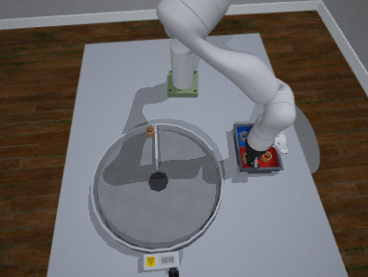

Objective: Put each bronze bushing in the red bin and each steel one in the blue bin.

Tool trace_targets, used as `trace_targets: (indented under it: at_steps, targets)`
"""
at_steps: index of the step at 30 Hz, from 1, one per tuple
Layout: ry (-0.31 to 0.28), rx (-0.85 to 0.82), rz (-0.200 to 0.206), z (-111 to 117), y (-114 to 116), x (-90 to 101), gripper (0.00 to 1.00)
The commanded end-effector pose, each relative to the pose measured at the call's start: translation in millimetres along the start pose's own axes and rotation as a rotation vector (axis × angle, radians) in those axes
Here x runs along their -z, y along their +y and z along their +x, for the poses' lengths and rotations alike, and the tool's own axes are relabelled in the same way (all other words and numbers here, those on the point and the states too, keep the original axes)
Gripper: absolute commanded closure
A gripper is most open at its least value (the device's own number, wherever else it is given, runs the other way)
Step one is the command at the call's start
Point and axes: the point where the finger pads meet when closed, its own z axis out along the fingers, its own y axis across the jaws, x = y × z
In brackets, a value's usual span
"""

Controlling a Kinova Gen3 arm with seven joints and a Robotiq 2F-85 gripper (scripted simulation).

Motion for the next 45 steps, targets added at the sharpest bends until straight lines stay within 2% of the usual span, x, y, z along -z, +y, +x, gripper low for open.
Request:
trace_targets:
  at_steps: [1, 45]
  targets:
    - [0.001, 0.0, -0.002, 0.3, 0.4, 0.7, 0.84]
    - [0.001, 0.0, -0.001, 0.1, 1.2, 14.4, 0.84]
